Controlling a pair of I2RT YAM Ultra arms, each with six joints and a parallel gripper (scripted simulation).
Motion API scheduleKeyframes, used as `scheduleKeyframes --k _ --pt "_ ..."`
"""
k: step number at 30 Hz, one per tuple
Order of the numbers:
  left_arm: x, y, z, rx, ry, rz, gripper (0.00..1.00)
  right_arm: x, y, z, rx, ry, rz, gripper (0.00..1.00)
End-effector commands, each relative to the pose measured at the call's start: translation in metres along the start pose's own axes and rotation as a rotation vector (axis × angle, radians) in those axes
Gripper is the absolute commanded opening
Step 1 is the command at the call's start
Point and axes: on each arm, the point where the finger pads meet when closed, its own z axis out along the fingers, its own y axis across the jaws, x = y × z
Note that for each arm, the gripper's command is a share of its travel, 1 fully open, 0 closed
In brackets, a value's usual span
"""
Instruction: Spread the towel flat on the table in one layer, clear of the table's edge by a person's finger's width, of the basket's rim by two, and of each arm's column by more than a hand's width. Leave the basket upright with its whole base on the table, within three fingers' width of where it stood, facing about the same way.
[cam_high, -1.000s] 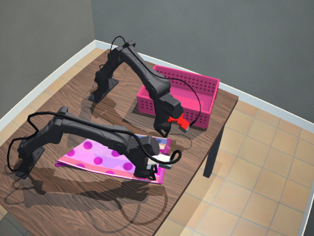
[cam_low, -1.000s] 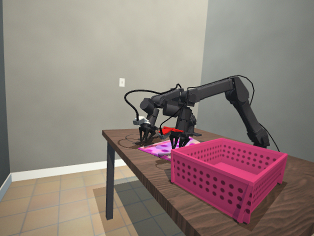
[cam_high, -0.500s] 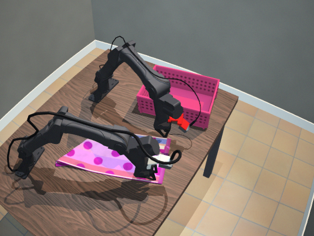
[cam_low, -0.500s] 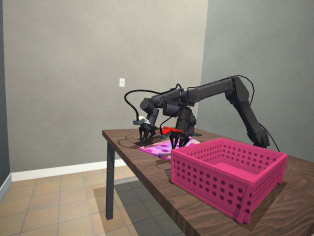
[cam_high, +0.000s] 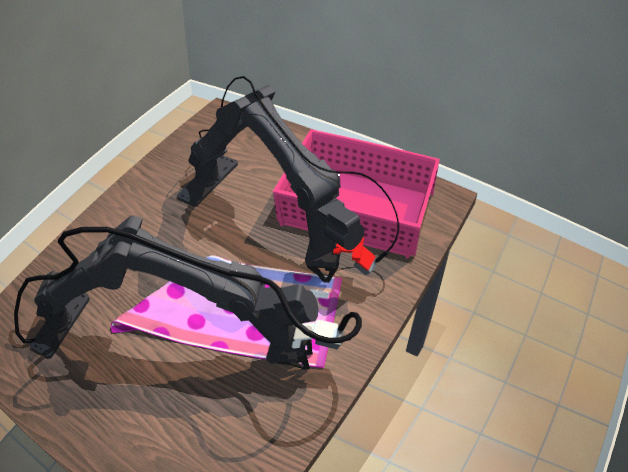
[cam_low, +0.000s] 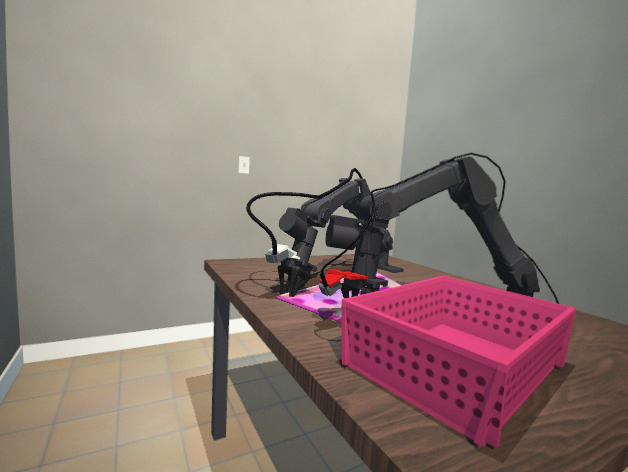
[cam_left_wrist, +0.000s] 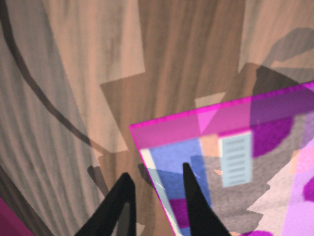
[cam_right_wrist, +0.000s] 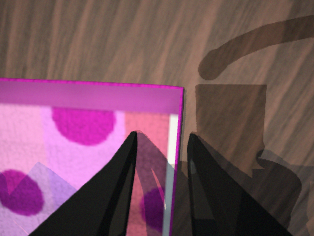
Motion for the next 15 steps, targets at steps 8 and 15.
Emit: scheduleKeyframes --k 8,15 --pt "-0.006 -0.009 0.002 0.039 -0.047 -0.002 0.34 -0.019 0.008 0.004 0.0 -0.073 -0.005 0.34" --pt "-0.01 -0.019 0.01 0.042 -0.053 0.0 0.34 -0.014 0.012 -0.001 0.0 -0.087 -0.004 0.34"
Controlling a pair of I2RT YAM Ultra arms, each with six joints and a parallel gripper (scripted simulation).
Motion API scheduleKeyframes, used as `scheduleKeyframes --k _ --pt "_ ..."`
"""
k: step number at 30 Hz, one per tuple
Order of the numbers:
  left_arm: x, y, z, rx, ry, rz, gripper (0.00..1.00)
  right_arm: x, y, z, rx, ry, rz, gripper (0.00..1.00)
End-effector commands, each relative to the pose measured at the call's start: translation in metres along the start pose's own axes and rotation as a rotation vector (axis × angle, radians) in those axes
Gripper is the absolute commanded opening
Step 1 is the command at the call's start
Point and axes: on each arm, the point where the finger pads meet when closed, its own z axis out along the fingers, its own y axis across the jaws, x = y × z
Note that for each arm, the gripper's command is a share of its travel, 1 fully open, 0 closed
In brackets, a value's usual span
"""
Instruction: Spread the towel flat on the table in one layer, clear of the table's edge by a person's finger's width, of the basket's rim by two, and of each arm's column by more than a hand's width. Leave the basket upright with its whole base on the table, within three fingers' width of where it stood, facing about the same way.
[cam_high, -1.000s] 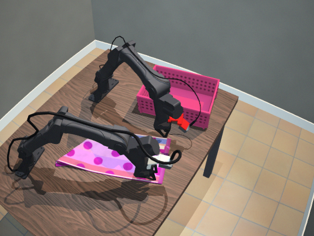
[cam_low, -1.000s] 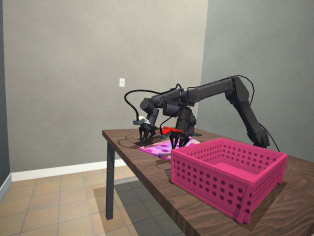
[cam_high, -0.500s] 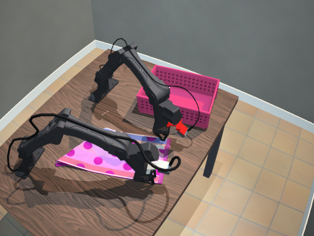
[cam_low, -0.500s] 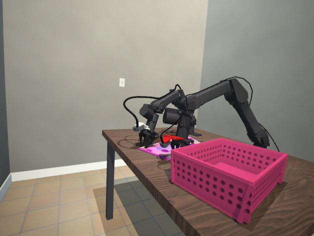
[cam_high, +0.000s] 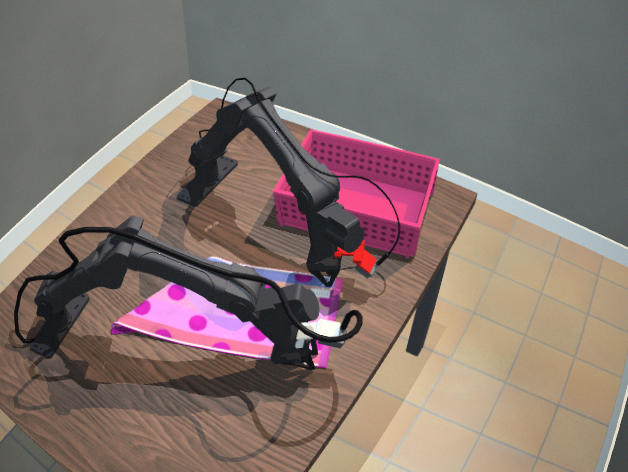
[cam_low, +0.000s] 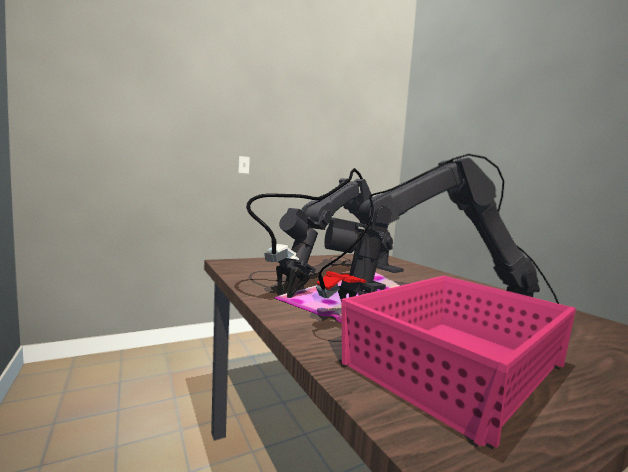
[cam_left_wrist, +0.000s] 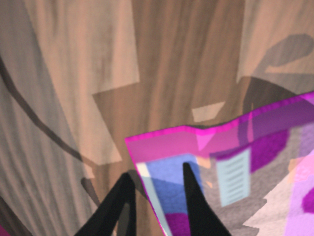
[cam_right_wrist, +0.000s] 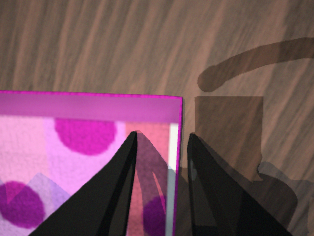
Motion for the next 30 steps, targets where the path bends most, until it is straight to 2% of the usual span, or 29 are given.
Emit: scheduleKeyframes --k 1,3,9,10,12,13,15,16,18,19,20,21,23,24,29,30 --pt "-0.006 -0.014 0.002 0.022 -0.028 0.003 0.34 -0.005 0.011 -0.006 -0.002 -0.033 -0.004 0.34" --pt "-0.004 -0.012 0.003 0.017 -0.023 0.002 0.34 0.008 0.011 0.01 -0.007 0.001 -0.003 0.34" --pt "-0.007 -0.008 0.004 0.016 -0.023 -0.005 0.34 0.014 0.011 0.009 -0.011 0.026 -0.005 0.34" --pt "-0.007 -0.008 0.004 0.016 -0.023 -0.005 0.27 0.014 0.011 0.009 -0.011 0.026 -0.005 0.34" --pt "-0.006 -0.008 0.004 0.014 -0.021 -0.004 0.27 0.014 0.011 0.009 -0.011 0.026 -0.005 0.34" --pt "-0.005 -0.015 0.003 0.018 -0.027 0.003 0.19 0.014 0.011 0.009 -0.011 0.026 -0.005 0.24" --pt "-0.004 -0.015 0.003 0.017 -0.025 0.003 0.19 0.014 0.01 0.009 -0.006 0.025 -0.007 0.24" --pt "-0.001 -0.014 0.003 0.003 -0.01 0.004 0.11 -0.001 0.013 -0.006 -0.003 -0.024 -0.004 0.15" --pt "-0.001 -0.014 0.003 0.003 -0.01 0.004 0.11 -0.001 0.013 -0.006 -0.003 -0.024 -0.004 0.15" --pt "-0.004 -0.011 0.003 0.001 -0.011 -0.006 0.11 0.014 0.014 0.005 -0.011 0.02 -0.004 0.15" --pt "-0.004 -0.009 0.004 0.0 -0.01 -0.008 0.11 0.014 0.014 0.006 -0.011 0.021 -0.005 0.15" --pt "-0.002 -0.017 0.002 0.001 -0.011 0.004 0.02 -0.001 0.016 -0.007 -0.002 -0.053 -0.004 0.05" --pt "-0.002 -0.017 0.002 0.002 -0.011 0.004 0.02 -0.001 0.018 -0.007 -0.009 -0.052 -0.004 0.05" --pt "-0.002 -0.018 0.002 0.002 -0.011 0.004 0.01 0.0 0.019 -0.008 -0.002 -0.053 -0.004 0.0" --pt "-0.002 -0.015 0.005 0.0 -0.008 0.0 0.0 0.014 0.02 0.0 -0.008 -0.008 -0.003 0.0" --pt "-0.001 0.001 -0.003 -0.017 -0.005 0.0 0.0 0.006 0.002 -0.01 0.013 -0.028 -0.005 0.0"
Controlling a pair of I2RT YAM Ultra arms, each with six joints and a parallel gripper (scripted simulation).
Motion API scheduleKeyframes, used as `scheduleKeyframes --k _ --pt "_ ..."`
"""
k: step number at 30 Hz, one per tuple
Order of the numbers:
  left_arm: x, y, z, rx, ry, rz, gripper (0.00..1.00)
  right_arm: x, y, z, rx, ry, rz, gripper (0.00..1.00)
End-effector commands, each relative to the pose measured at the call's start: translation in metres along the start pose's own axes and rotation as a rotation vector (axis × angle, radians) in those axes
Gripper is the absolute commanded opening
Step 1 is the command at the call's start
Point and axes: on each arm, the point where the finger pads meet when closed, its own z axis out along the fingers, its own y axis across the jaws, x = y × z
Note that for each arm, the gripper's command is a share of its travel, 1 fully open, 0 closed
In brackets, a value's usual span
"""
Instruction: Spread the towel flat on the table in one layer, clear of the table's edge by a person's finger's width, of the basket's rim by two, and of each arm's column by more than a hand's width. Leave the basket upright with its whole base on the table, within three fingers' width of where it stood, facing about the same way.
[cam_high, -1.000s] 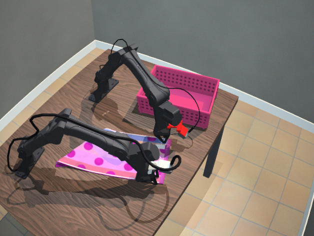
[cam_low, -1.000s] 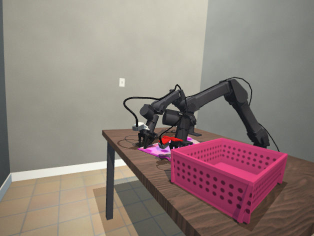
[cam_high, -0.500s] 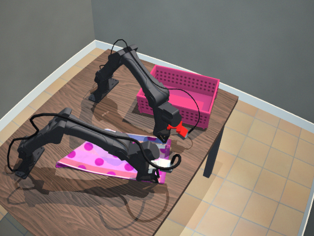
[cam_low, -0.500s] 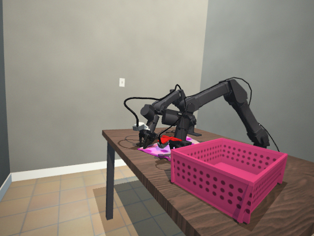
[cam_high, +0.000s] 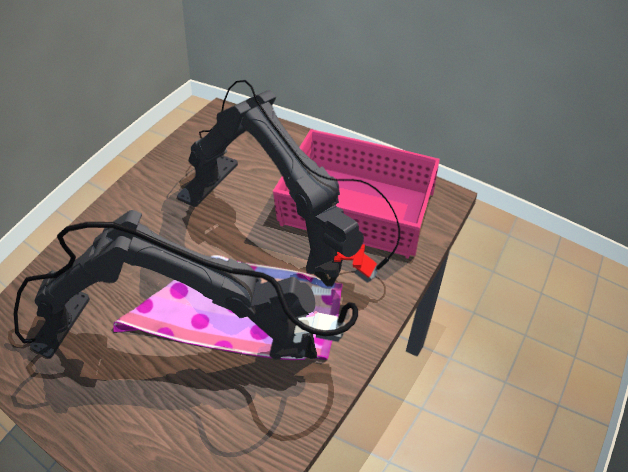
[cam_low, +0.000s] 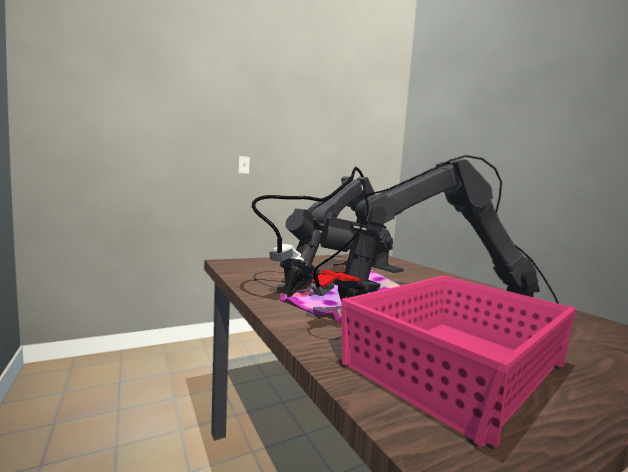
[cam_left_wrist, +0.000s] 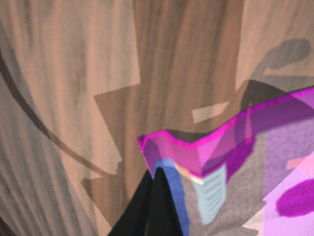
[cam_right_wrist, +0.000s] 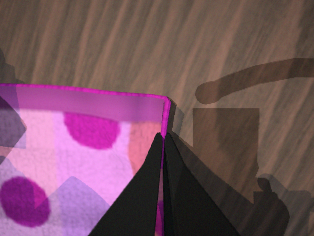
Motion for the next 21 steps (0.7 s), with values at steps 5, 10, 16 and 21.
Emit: scheduleKeyframes --k 5,10,16,21 --pt "0.001 0.011 -0.003 -0.035 0.005 0.001 0.0 0.01 -0.008 -0.003 0.023 0.035 -0.013 0.0" --pt "-0.01 0.008 -0.028 -0.015 -0.032 -0.001 0.0 -0.007 -0.013 -0.02 0.03 0.007 -0.011 0.0" --pt "-0.01 0.007 -0.049 -0.022 -0.031 0.003 0.0 -0.017 -0.009 -0.041 0.032 -0.003 -0.022 0.0" --pt "0.0 0.014 -0.029 -0.057 0.013 0.006 0.0 -0.017 -0.009 -0.041 0.032 -0.003 -0.02 0.0"
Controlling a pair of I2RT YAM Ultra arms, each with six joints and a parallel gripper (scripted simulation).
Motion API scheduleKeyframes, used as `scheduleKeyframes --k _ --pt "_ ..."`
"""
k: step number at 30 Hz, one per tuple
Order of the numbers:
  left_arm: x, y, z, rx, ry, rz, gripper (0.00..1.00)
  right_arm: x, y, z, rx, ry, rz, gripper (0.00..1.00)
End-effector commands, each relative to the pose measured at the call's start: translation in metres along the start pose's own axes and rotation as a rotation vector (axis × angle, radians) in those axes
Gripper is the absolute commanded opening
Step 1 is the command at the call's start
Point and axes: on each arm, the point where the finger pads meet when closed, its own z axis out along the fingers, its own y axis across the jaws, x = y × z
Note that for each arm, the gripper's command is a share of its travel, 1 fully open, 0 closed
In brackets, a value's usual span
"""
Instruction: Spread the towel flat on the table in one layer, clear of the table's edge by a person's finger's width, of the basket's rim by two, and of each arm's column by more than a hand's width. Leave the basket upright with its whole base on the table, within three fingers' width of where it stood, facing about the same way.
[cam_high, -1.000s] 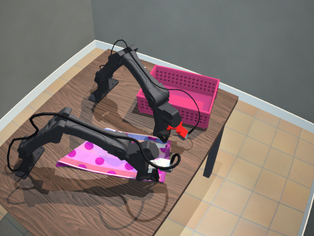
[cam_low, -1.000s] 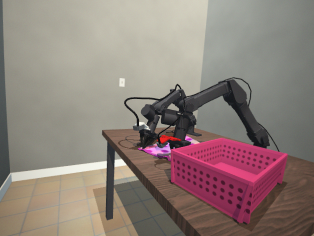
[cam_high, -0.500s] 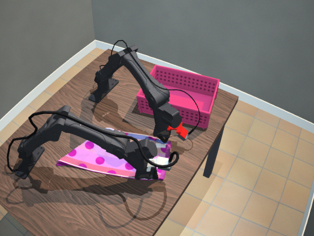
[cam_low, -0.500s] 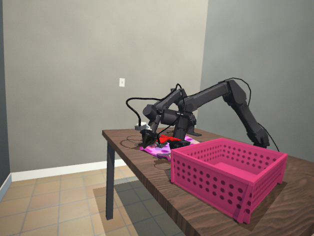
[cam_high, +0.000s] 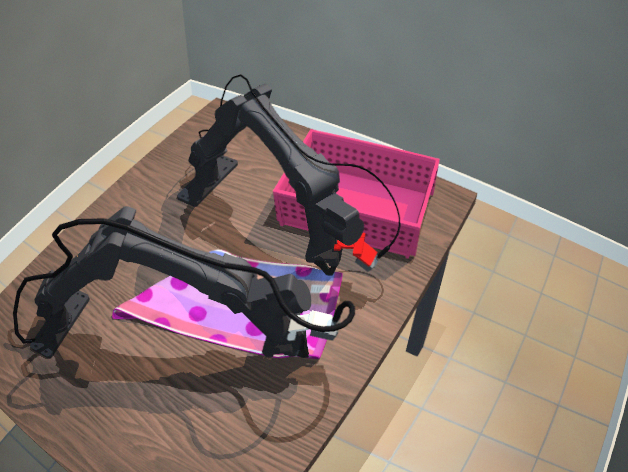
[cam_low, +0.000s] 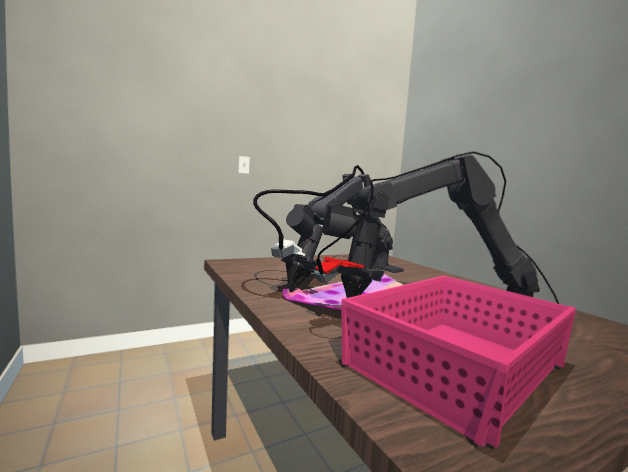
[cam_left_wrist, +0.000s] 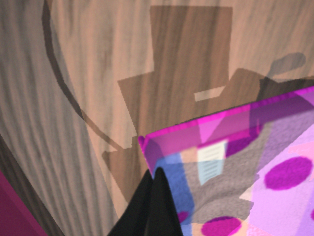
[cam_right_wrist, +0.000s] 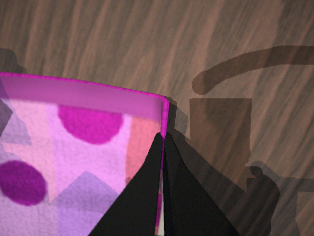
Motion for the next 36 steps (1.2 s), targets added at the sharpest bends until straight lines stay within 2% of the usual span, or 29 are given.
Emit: scheduleKeyframes --k 1,13,14,18,19,21,22,24,25,27,28,30,31,35,36 --pt "0.002 0.009 0.002 -0.039 0.012 0.004 0.0 -0.023 -0.003 -0.024 0.011 -0.054 -0.004 0.0" --pt "0.002 0.009 -0.001 -0.034 0.006 0.004 0.0 -0.024 -0.003 -0.024 0.011 -0.056 -0.004 0.0" --pt "0.008 0.002 0.015 -0.034 0.007 0.009 0.0 -0.009 0.003 -0.02 0.008 -0.037 -0.007 0.0" --pt "0.008 0.002 0.015 -0.034 0.007 0.01 0.0 -0.006 0.003 -0.02 0.009 -0.025 -0.007 0.0" --pt "-0.004 -0.003 -0.016 0.003 -0.041 0.019 0.0 -0.021 0.005 -0.034 0.006 -0.055 -0.011 0.0" --pt "-0.008 -0.003 -0.016 0.009 -0.05 0.012 0.0 -0.021 0.005 -0.034 0.006 -0.055 -0.011 0.0" --pt "0.007 0.002 -0.017 -0.014 -0.022 0.038 0.0 -0.023 0.007 -0.043 0.005 -0.056 -0.015 0.0" --pt "0.006 0.002 -0.017 -0.014 -0.022 0.037 0.0 -0.023 0.006 -0.043 0.006 -0.056 -0.013 0.0" --pt "0.011 0.003 -0.027 -0.015 -0.024 0.057 0.0 -0.026 0.008 -0.055 0.005 -0.059 -0.019 0.0" --pt "0.004 -0.002 -0.034 0.004 -0.049 0.053 0.0 -0.026 0.004 -0.055 0.008 -0.059 -0.013 0.0" --pt "0.008 -0.001 -0.047 0.006 -0.056 0.075 0.0 -0.03 0.007 -0.069 0.006 -0.061 -0.021 0.0" --pt "0.006 0.0 -0.048 0.007 -0.058 0.071 0.0 -0.03 0.006 -0.069 0.007 -0.061 -0.018 0.0" --pt "0.005 -0.004 -0.07 0.025 -0.087 0.097 0.0 -0.033 0.01 -0.086 0.004 -0.065 -0.027 0.0" --pt "0.004 -0.002 -0.069 0.025 -0.087 0.092 0.0 -0.033 0.009 -0.086 0.004 -0.065 -0.025 0.0" --pt "0.008 -0.003 -0.089 0.034 -0.105 0.123 0.0 -0.038 0.01 -0.105 0.004 -0.068 -0.028 0.0"
